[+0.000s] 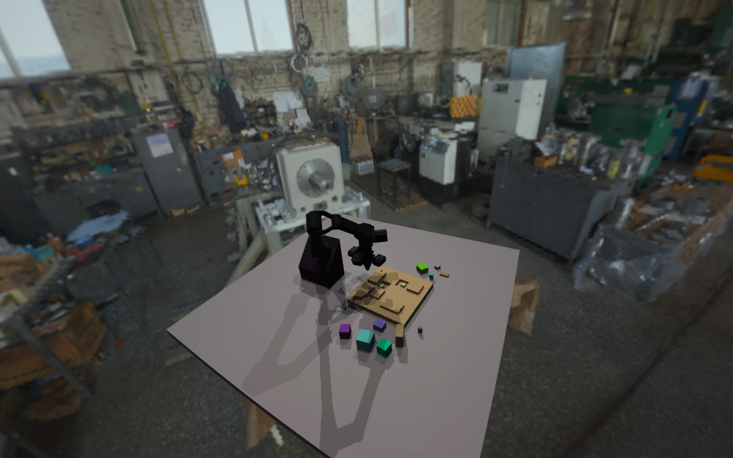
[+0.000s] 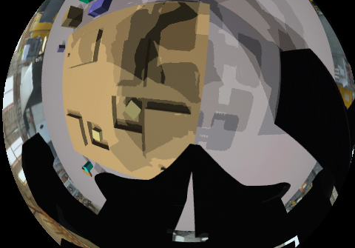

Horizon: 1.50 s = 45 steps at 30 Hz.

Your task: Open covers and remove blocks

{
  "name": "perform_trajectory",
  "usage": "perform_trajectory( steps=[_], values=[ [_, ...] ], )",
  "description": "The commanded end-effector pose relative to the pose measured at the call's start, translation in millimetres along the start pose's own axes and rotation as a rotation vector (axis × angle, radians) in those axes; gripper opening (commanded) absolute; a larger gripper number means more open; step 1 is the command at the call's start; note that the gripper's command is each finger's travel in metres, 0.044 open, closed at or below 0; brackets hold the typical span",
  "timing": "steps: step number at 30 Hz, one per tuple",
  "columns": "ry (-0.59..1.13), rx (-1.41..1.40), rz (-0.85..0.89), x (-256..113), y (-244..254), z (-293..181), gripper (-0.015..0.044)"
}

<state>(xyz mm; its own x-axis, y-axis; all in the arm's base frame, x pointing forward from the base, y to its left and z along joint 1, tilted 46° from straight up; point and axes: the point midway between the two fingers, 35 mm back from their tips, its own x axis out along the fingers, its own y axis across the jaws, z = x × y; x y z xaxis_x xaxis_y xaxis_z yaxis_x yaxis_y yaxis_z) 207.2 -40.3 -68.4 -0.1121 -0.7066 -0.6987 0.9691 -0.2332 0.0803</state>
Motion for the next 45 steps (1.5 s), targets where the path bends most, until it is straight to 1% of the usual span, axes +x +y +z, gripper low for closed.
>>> perform_trajectory(
  steps=[1,45],
  values=[
    [-0.005,-0.010,-0.001,5.2,-1.0,-0.1,0.0000],
    [-0.009,-0.009,-0.001,48.4,-2.1,0.7,0.0000]
  ],
)
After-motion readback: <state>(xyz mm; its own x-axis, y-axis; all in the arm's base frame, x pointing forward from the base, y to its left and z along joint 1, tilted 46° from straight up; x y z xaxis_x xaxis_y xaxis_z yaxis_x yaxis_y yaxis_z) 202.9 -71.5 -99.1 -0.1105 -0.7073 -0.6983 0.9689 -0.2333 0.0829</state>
